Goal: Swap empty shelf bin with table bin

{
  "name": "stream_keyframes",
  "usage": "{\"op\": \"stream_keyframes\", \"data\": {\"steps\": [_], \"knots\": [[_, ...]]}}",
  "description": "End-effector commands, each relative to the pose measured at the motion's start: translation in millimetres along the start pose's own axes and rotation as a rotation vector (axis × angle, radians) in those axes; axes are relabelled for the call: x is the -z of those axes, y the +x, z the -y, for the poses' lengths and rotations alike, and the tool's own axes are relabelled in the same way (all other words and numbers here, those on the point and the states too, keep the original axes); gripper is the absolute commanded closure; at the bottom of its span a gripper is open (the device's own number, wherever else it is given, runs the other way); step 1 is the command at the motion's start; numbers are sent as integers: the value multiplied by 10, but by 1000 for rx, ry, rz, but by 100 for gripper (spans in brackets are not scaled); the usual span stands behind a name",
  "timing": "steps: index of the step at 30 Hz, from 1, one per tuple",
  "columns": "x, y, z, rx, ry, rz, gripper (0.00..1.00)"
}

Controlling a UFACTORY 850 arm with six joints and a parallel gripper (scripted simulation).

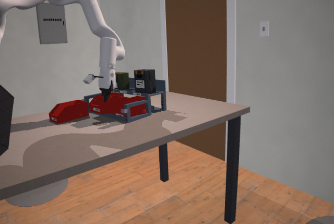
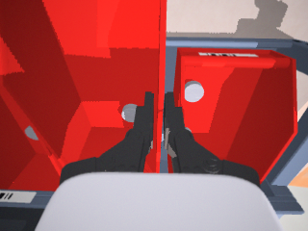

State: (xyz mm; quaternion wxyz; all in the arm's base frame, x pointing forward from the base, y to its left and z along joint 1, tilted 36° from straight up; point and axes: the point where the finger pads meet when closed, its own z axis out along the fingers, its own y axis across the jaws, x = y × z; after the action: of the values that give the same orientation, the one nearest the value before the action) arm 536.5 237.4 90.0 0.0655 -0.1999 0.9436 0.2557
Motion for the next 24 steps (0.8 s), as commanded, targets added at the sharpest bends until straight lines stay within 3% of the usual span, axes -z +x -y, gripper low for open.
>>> {"op": "stream_keyframes", "data": {"steps": [1,24], "knots": [[18,-6,1,0,0,1,90],[219,27,1,0,0,1,90]]}}
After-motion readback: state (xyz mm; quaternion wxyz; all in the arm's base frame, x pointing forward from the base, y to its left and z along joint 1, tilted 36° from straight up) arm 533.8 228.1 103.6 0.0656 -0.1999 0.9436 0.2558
